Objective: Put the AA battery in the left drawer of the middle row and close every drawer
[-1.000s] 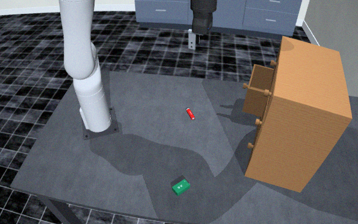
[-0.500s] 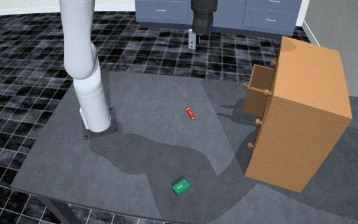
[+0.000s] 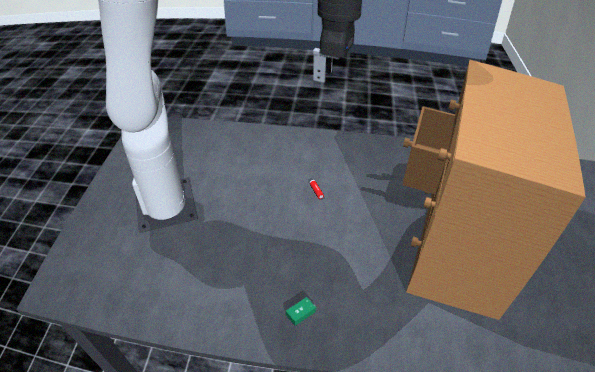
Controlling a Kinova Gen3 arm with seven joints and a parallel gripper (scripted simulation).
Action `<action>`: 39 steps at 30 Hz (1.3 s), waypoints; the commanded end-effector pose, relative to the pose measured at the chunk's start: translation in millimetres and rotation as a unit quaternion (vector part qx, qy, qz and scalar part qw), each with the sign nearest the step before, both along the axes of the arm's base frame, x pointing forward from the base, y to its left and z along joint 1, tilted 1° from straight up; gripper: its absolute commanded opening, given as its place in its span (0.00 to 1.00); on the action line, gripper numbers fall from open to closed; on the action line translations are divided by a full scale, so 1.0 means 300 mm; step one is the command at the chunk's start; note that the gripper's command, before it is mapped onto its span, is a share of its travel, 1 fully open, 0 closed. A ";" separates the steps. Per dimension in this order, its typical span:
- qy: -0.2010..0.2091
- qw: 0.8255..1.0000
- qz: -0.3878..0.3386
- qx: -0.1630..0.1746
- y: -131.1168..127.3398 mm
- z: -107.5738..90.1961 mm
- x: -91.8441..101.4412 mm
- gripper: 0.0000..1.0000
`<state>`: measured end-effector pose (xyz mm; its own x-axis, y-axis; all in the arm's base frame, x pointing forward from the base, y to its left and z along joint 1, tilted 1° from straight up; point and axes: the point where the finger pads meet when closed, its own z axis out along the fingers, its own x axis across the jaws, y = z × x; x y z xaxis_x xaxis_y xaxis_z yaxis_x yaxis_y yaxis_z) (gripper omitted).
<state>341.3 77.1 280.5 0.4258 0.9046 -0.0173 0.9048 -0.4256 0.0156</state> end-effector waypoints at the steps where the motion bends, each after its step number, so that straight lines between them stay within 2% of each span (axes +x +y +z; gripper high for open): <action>1: 0.001 1.000 0.001 0.002 0.001 0.004 0.000 0.67; 23: -0.001 1.000 0.010 0.000 -0.004 -0.005 0.005 0.67; 31: 0.001 1.000 0.031 -0.004 -0.016 -0.022 0.003 0.67; 39: 0.002 0.996 0.089 -0.009 -0.034 -0.061 0.007 0.67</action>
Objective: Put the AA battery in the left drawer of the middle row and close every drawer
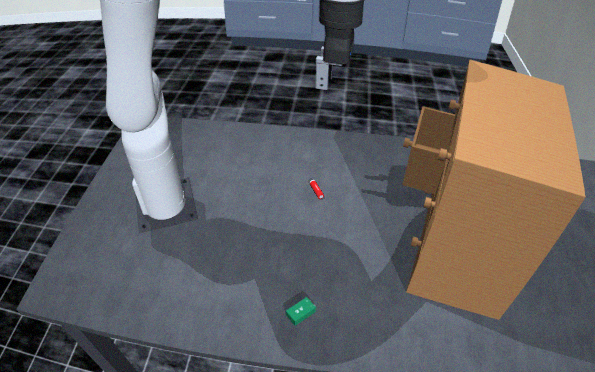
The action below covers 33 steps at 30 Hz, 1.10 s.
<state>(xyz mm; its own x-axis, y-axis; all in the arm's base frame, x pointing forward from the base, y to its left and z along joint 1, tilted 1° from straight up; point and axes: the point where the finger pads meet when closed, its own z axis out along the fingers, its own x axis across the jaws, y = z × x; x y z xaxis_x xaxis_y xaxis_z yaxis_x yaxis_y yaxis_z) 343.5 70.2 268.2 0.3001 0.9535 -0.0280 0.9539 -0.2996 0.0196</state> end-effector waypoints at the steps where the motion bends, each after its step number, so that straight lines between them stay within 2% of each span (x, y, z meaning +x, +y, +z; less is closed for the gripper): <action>1: 0.002 1.000 0.031 -0.004 -0.014 -0.026 0.000 0.67; 10: 0.006 0.993 0.117 -0.011 -0.042 -0.081 0.001 0.67; 17: 0.012 0.973 0.228 -0.018 -0.076 -0.151 0.002 0.67; 23: 0.018 0.941 0.337 -0.023 -0.106 -0.218 0.003 0.67; 25: 0.018 0.941 0.337 -0.023 -0.106 -0.218 0.003 0.67; 29: 0.023 0.910 0.413 -0.025 -0.125 -0.265 0.003 0.67; 33: 0.027 0.872 0.488 -0.025 -0.141 -0.311 0.004 0.67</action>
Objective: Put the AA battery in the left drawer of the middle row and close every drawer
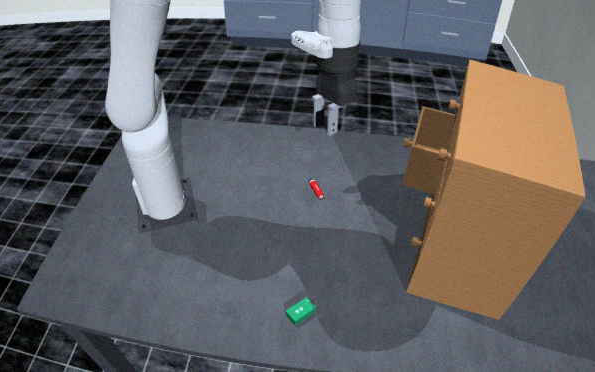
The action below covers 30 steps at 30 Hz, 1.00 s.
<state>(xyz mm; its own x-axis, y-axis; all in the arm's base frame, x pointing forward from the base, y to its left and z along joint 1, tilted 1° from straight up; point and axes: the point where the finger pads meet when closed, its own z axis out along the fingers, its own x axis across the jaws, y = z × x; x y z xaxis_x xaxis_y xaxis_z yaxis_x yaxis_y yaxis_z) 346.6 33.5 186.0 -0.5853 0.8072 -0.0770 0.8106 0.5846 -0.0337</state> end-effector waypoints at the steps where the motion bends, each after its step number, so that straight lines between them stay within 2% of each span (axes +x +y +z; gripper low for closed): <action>1: 0.009 0.998 0.066 0.001 -0.023 -0.049 -0.007 0.67; 7: 0.018 0.981 0.192 0.000 -0.039 -0.115 -0.007 0.67; 10: 0.020 0.977 0.212 0.001 -0.040 -0.126 -0.007 0.67; 15: 0.026 0.951 0.307 0.003 -0.045 -0.175 -0.009 0.67; 22: 0.032 0.906 0.421 0.007 -0.042 -0.234 -0.014 0.67; 24: 0.033 0.893 0.449 0.008 -0.040 -0.248 -0.016 0.67; 27: 0.039 0.890 0.454 0.008 -0.046 -0.254 -0.029 0.67; 30: 0.034 0.867 0.497 0.011 -0.035 -0.272 -0.020 0.67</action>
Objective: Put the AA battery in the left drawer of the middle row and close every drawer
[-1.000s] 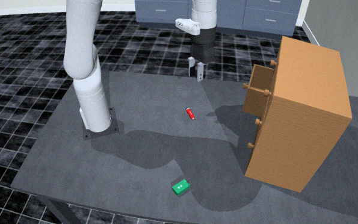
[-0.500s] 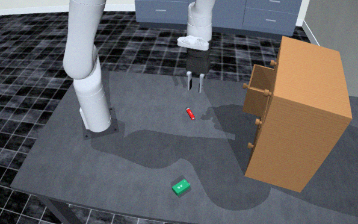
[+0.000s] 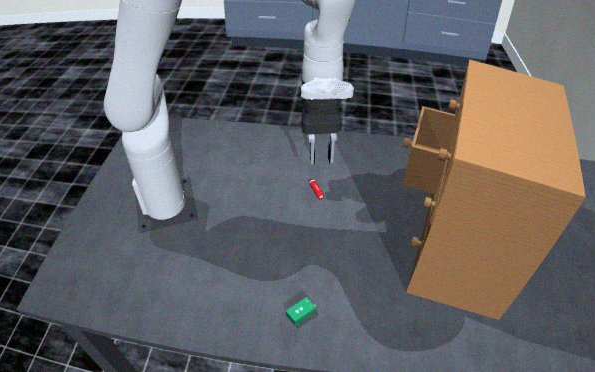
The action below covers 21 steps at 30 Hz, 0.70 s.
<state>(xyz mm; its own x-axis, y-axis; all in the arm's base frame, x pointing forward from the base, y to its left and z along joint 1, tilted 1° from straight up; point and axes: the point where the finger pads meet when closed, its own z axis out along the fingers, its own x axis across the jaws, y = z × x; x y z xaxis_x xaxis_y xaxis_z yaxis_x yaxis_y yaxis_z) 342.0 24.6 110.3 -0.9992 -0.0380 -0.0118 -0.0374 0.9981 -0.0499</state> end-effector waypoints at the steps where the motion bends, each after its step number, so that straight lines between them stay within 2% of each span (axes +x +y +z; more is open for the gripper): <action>1: 0.004 0.999 0.041 0.004 -0.004 -0.025 -0.006 0.67; 11: 0.011 0.993 0.117 0.009 0.002 -0.061 -0.025 0.67; 21: 0.012 0.990 0.143 0.011 0.007 -0.070 -0.026 0.67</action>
